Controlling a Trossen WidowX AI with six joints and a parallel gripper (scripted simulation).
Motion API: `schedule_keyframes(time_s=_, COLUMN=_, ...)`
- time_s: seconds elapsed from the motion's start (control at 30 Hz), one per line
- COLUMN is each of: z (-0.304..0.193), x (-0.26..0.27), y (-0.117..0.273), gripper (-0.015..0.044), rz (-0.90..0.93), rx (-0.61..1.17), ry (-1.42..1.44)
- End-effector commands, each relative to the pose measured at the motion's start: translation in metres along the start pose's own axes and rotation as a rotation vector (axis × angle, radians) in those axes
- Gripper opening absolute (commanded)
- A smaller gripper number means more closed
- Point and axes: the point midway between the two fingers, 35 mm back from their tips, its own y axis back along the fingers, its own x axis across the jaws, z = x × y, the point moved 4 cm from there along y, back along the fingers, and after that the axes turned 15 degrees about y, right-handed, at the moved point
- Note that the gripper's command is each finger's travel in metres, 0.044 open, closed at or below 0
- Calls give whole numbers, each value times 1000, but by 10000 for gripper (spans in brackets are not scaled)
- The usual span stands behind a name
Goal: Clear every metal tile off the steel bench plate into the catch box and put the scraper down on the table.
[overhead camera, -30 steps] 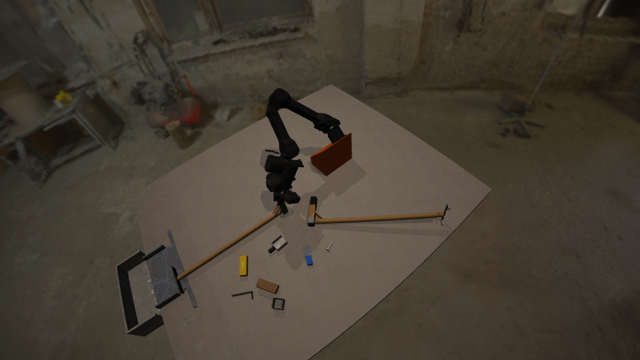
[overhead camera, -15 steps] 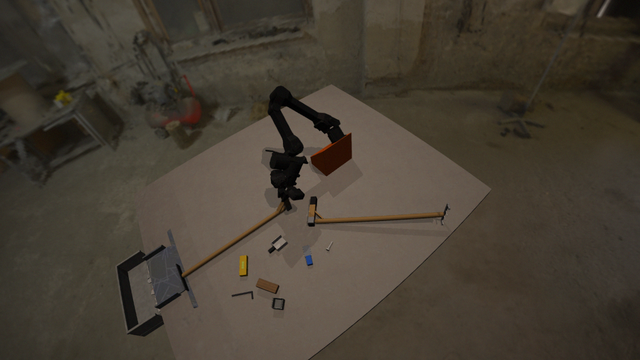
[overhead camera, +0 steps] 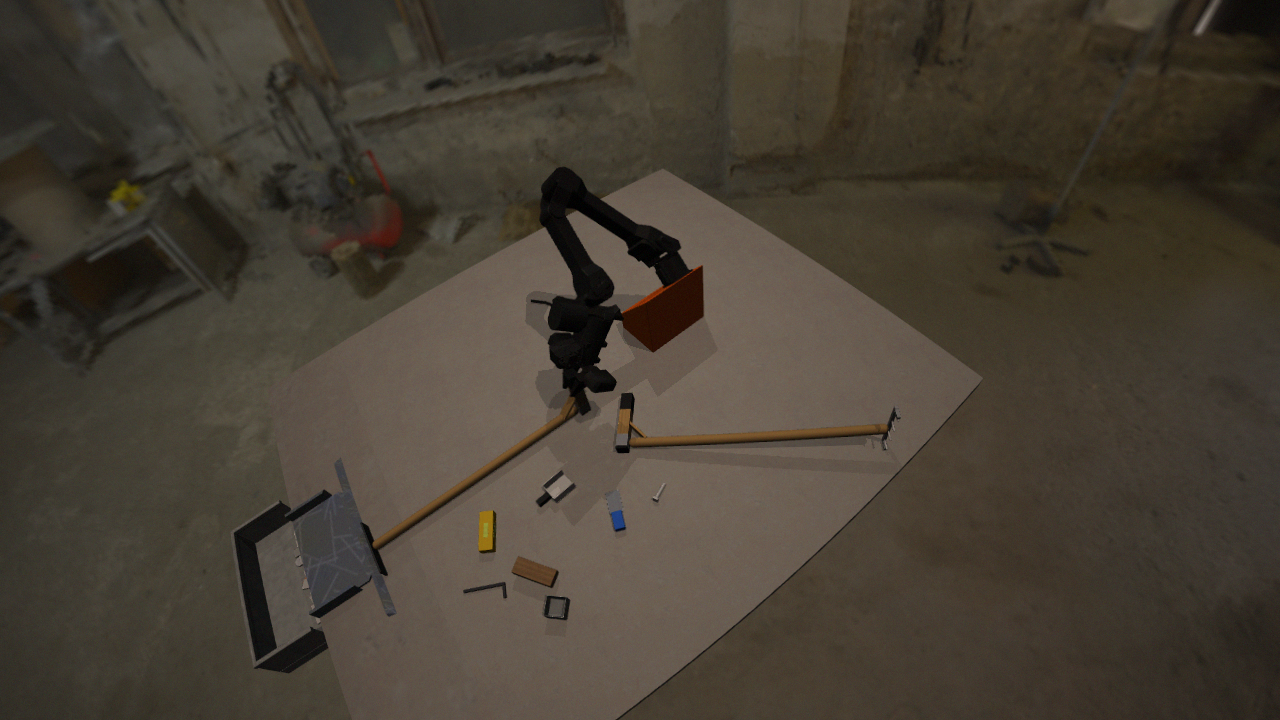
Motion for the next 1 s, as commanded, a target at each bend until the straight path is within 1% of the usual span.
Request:
schedule_keyframes(time_s=0.0, z=-4, x=-2, y=6, gripper=0, rz=-6, rx=-9, ry=-11)
schedule_keyframes(time_s=0.47, z=-23, x=-6, y=17, gripper=0, rz=-7, rx=-10, ry=-9)
schedule_keyframes(time_s=0.97, z=-28, x=-21, y=19, gripper=0, rz=-10, rx=-7, ry=-12)
